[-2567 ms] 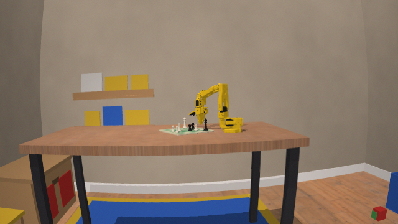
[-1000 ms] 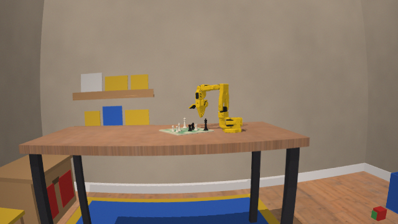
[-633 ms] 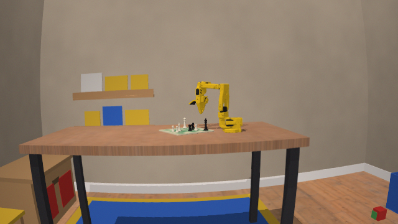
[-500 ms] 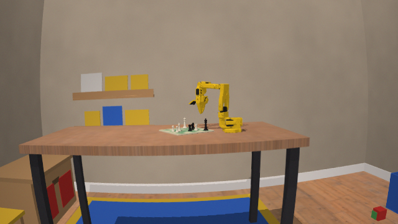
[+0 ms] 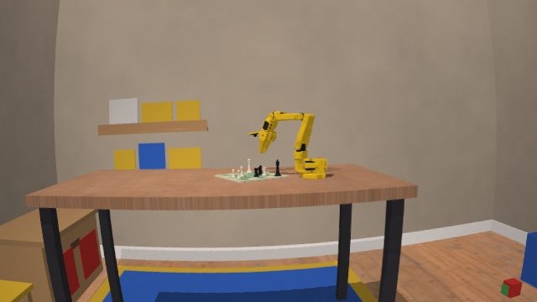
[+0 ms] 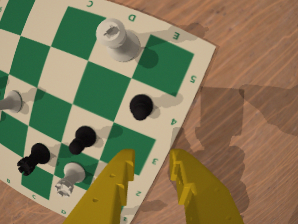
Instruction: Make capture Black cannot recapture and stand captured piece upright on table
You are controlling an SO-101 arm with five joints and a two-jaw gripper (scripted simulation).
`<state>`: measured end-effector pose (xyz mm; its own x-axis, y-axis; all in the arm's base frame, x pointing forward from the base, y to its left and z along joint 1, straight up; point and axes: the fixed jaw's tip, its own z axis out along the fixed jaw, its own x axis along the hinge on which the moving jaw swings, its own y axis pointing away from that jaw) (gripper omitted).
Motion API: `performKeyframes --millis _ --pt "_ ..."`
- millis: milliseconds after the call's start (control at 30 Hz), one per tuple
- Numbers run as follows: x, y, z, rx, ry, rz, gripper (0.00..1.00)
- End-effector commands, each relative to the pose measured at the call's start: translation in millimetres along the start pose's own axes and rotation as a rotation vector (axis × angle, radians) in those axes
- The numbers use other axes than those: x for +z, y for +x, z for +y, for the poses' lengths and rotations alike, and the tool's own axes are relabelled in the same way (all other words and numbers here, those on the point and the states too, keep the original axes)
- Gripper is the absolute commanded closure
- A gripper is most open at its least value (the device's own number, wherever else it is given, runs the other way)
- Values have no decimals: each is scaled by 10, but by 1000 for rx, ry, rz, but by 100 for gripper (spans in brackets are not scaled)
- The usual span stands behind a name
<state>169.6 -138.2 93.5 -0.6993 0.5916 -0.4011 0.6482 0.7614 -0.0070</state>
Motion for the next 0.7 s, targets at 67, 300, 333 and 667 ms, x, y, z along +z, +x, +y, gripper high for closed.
performKeyframes --millis 67,300,333,667 --pt "7 -73 71 -14 -15 -132 91" --pt "7 -75 74 -15 -15 -135 91" --pt "7 -75 74 -15 -15 -135 91" --pt "30 -38 89 -21 -18 -135 91"
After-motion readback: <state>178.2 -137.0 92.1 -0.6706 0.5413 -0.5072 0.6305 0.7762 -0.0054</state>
